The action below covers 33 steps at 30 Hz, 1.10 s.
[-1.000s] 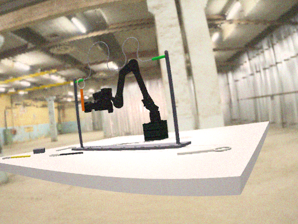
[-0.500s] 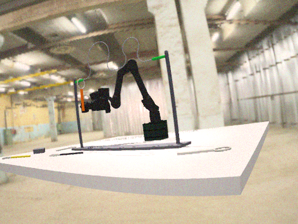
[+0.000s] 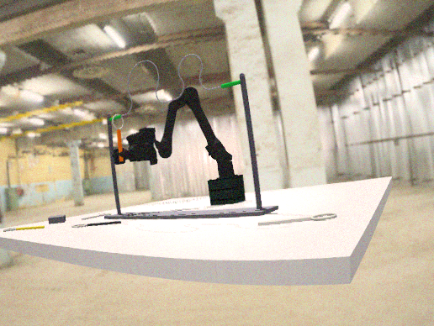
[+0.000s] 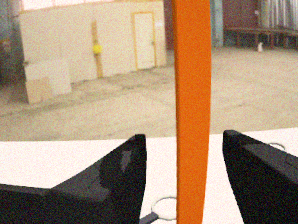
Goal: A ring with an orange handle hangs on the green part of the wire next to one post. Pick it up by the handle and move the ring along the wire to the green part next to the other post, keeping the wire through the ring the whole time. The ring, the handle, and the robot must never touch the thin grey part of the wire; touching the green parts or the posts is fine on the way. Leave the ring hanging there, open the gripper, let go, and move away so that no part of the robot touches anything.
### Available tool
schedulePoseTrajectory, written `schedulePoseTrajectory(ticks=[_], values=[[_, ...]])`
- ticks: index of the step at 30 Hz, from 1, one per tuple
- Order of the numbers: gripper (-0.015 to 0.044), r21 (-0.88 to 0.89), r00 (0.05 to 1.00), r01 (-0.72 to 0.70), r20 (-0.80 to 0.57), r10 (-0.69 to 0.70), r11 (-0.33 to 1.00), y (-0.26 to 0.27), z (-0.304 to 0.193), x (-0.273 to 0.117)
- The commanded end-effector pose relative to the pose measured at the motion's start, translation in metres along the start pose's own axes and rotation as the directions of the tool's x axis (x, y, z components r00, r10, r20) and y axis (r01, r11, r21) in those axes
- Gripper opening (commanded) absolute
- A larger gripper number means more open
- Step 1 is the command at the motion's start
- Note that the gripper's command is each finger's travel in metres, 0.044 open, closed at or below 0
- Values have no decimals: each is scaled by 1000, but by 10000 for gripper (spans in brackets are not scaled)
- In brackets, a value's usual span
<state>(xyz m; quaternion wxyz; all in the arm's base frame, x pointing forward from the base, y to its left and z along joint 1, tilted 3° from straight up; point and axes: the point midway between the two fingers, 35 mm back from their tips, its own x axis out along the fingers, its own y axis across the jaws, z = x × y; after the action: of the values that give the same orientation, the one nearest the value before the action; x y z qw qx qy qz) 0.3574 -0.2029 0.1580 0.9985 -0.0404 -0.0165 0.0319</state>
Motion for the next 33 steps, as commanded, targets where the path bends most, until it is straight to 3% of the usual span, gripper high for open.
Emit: schedulePoseTrajectory(ticks=[1, 25, 33], values=[[160, 5, 1000, 2, -2, -2, 1000, -1, -1, 7], [160, 5, 1000, 2, -2, -2, 1000, 0, -1, 11], [-50, 2, 1000, -1, 0, 1, 1000, 1, -1, 11]])
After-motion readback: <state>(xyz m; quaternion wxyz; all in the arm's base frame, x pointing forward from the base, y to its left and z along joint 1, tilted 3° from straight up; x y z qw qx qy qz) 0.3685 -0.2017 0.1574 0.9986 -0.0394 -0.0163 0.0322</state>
